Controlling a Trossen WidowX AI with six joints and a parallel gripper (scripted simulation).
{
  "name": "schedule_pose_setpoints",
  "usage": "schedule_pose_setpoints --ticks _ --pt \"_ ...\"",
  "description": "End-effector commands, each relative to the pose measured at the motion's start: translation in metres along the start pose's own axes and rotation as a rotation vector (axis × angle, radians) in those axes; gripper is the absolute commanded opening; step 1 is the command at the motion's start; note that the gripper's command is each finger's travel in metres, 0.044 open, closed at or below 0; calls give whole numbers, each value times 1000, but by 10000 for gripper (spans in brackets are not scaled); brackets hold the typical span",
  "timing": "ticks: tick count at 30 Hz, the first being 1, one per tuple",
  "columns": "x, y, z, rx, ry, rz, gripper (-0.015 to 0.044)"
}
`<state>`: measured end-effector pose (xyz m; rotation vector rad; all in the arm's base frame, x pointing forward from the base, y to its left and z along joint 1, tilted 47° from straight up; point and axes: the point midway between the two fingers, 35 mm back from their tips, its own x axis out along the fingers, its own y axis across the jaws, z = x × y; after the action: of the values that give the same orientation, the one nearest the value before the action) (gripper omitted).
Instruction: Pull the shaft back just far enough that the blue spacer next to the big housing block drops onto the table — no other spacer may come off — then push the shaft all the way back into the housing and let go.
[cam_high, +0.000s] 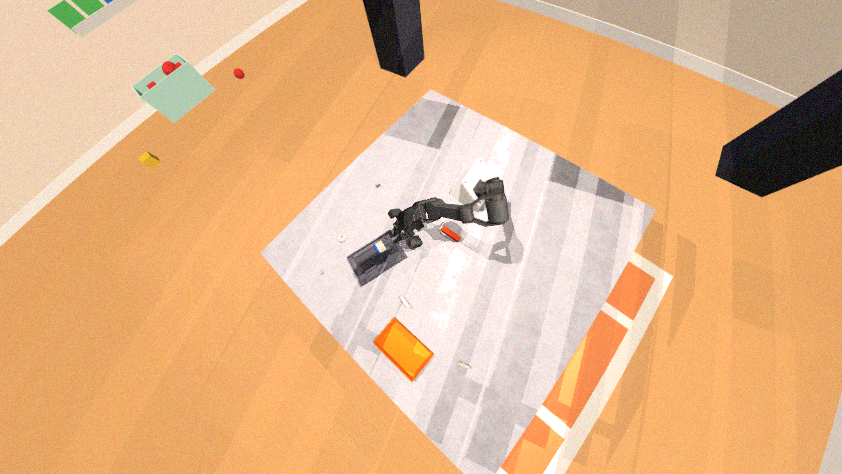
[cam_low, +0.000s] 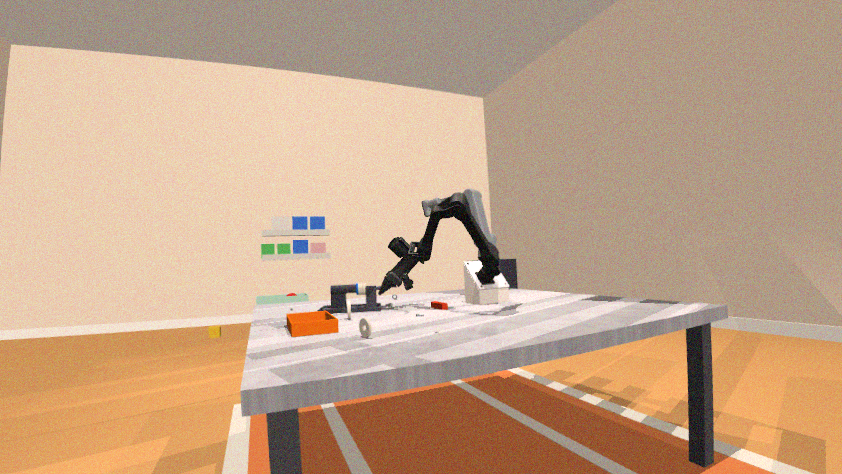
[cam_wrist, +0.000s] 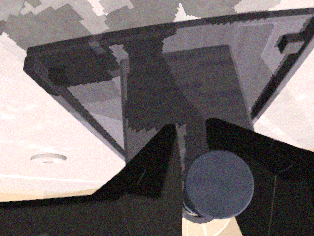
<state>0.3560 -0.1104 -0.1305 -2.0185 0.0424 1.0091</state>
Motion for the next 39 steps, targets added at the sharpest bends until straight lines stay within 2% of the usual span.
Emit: schedule_pose_setpoints --ticks 1,39 --pt "-2 0 3 1 2 2 0" --pt "-10 0 10 1 1 2 0"
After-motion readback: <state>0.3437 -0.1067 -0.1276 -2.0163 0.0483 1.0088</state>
